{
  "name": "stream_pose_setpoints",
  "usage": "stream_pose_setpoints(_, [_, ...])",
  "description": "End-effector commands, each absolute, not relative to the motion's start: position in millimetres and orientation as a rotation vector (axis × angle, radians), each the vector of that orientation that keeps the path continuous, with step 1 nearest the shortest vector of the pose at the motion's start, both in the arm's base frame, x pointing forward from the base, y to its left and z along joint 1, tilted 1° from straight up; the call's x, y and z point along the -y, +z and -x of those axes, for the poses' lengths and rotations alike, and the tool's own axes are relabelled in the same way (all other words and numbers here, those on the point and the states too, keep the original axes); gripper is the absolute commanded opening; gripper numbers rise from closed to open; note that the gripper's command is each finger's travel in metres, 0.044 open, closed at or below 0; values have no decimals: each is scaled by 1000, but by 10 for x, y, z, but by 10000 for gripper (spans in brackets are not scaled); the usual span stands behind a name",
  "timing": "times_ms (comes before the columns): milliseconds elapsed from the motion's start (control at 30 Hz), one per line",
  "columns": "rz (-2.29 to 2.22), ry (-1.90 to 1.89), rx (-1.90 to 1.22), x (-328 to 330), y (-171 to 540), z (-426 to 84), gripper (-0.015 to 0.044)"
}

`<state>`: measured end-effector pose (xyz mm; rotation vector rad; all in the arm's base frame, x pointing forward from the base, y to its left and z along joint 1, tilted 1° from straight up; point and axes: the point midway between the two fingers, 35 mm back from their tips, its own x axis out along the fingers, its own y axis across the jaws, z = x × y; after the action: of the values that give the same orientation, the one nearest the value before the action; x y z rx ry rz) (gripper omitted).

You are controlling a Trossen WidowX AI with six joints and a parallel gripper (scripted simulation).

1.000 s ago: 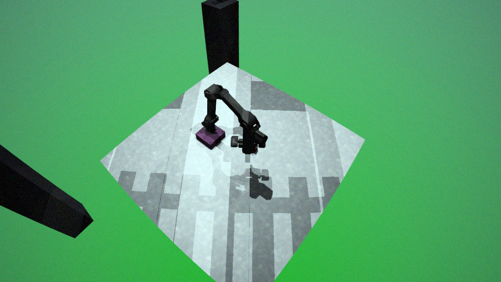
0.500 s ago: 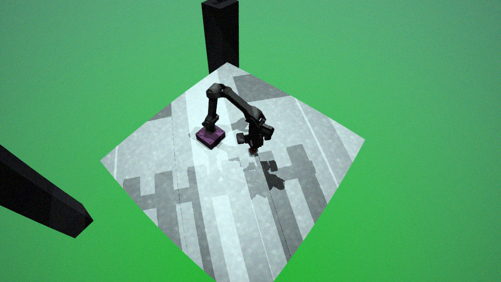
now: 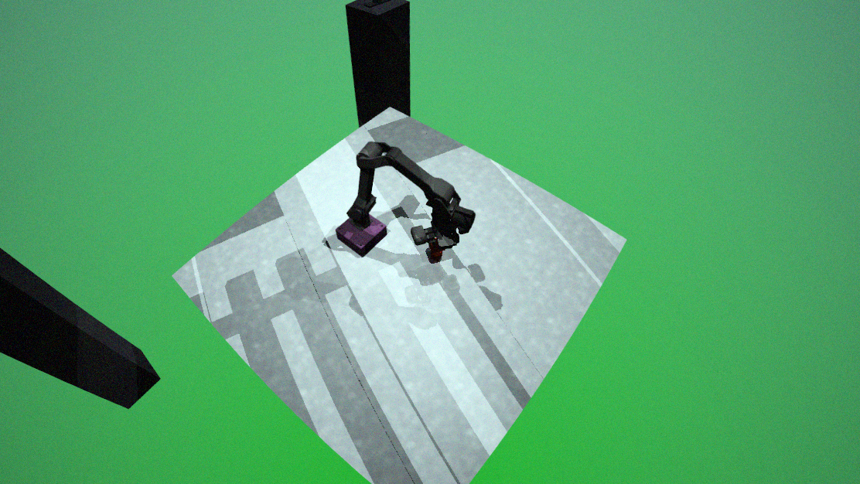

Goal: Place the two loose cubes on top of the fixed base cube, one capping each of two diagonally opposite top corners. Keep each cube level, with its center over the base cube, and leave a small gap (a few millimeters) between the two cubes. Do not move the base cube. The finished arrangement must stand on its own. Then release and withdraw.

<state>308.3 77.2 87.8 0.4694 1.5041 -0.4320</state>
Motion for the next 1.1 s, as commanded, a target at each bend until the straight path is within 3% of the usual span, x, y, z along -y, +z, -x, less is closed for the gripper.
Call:
stream_pose_setpoints(0, [-455,-425,-1506,-780,765,-3070,105])
stream_pose_setpoints(1067, [-469,-430,-1509,-786,365,-3083,105])
